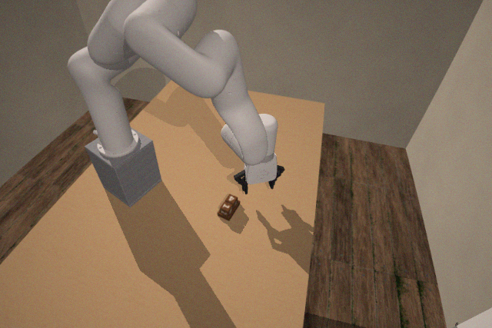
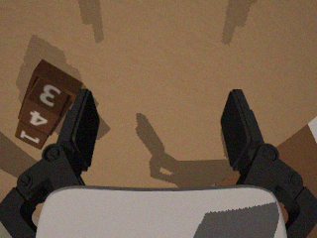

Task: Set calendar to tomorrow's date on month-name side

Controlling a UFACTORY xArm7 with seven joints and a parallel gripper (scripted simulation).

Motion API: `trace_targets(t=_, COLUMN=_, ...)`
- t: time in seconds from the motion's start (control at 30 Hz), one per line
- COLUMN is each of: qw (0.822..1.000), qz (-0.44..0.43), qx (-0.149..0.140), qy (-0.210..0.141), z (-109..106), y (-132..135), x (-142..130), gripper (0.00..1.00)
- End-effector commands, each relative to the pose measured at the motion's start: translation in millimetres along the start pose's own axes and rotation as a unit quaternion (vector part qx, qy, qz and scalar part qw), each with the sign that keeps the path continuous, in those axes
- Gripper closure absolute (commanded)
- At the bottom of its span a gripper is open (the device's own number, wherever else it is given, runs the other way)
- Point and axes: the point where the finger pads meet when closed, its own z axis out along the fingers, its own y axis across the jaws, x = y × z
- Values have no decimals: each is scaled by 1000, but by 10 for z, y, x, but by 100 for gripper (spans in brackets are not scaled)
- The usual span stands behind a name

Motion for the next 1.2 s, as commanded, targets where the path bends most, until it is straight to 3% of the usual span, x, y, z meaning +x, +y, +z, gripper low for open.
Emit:
trace_targets(t=0.0, qw=1000, qz=0, qx=-2, qy=-1, z=-20, y=16, x=-5, gripper=0)
trace_targets(t=0.53, qw=1000, qz=7, qx=-2, qy=-1, z=-150, y=14, x=-7, gripper=0)
trace_targets(t=0.67, qw=999, qz=41, qx=-2, qy=0, z=-150, y=5, x=-15, gripper=0)
trace_targets(t=0.8, qw=991, qz=130, qx=-2, qy=0, z=-155, y=-58, x=-83, gripper=0)
trace_targets(t=0.97, qw=990, qz=138, qx=-2, qy=0, z=-162, y=-150, x=-180, gripper=0)
trace_targets(t=1.17, qw=966, qz=259, qx=-2, qy=0, z=-168, y=-230, x=-266, gripper=0)
